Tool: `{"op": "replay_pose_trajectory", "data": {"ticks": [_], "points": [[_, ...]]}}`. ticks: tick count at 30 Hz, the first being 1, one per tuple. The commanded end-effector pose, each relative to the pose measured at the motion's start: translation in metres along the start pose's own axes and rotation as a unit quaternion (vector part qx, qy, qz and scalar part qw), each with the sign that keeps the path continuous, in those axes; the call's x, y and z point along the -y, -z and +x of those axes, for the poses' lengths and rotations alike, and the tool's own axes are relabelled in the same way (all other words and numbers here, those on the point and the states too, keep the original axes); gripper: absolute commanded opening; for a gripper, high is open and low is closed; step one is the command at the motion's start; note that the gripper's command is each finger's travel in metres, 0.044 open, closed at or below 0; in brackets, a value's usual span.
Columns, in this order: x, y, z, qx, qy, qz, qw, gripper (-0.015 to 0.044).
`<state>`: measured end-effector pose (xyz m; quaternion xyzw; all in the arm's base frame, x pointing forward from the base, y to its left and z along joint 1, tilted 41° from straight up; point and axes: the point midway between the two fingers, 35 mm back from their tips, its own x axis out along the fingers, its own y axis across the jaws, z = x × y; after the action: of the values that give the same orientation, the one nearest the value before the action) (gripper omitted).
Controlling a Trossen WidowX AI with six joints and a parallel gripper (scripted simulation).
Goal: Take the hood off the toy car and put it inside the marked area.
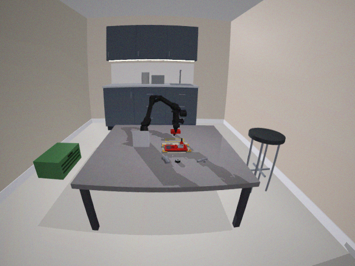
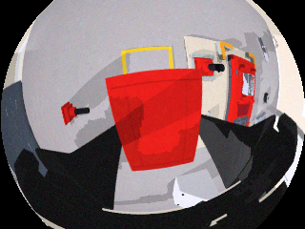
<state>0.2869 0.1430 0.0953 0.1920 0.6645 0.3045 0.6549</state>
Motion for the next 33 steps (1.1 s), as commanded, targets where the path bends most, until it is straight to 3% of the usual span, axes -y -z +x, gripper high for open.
{"op": "replay_pose_trajectory", "data": {"ticks": [1,33], "points": [[0.000,0.001,0.004,-0.002,-0.001,0.003,1.000,0.0000],[0.000,0.001,0.024,-0.002,-0.001,0.003,1.000,0.0000]]}}
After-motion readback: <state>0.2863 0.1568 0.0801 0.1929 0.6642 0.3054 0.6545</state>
